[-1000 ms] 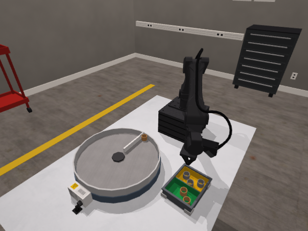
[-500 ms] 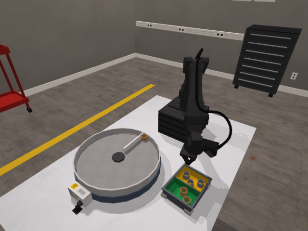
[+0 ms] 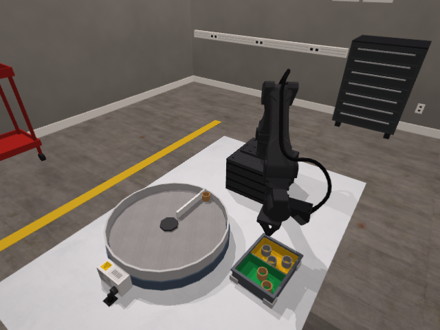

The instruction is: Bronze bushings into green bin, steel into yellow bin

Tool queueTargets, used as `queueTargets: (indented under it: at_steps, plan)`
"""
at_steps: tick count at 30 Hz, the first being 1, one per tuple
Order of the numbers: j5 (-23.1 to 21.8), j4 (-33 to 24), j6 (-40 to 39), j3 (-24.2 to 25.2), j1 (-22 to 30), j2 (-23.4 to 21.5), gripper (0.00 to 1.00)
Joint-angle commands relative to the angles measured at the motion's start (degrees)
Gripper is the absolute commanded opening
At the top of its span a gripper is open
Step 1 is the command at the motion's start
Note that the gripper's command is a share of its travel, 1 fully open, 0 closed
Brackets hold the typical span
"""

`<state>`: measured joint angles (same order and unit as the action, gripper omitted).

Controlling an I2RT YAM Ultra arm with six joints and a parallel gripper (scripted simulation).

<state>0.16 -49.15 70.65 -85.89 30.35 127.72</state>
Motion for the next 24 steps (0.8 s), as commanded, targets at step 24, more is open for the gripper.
queueTargets:
  at_steps: [24]
  plan:
    - [1.6, 11.9, 42.3, 29.7, -43.5, -21.6, 0.12]
